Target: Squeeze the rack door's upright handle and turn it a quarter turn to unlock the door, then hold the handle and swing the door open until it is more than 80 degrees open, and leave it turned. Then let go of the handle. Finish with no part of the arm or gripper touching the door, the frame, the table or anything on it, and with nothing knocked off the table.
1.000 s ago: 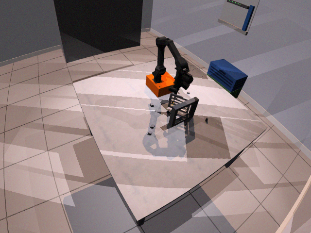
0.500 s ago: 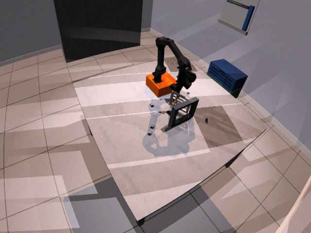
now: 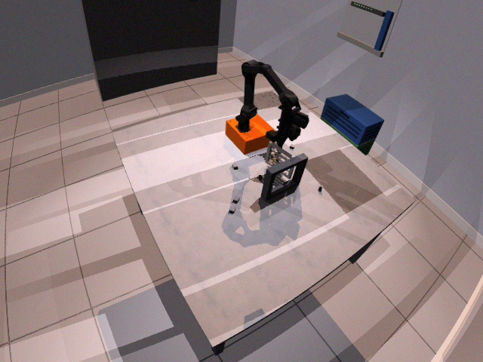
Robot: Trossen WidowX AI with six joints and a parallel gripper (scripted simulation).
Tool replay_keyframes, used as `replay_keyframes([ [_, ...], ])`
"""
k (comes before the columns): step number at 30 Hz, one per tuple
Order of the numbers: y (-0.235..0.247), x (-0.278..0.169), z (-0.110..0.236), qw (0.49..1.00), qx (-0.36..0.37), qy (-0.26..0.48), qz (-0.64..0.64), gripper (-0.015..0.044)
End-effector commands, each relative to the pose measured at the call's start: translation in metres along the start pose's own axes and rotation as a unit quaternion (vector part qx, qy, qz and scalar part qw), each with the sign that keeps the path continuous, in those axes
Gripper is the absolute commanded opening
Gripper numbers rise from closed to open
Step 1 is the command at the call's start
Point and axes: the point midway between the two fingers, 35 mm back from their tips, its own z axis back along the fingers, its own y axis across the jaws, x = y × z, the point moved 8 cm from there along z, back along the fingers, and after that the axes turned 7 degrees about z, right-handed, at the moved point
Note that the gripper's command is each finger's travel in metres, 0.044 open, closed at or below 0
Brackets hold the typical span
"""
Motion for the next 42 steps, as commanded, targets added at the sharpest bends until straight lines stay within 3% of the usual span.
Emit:
replay_keyframes([
  [1,0.008,0.003,0.0,0.999,-0.002,-0.001,-0.04,0.0013],
  [12,0.026,0.012,0.0,0.994,-0.001,-0.001,-0.108,0.0013],
  [28,0.026,0.012,0.0,0.994,-0.001,-0.001,-0.109,0.0013],
  [38,0.026,0.012,0.0,0.994,-0.001,-0.001,-0.109,0.0276],
  [42,0.026,0.012,0.003,0.994,-0.001,-0.001,-0.109,0.0285],
])
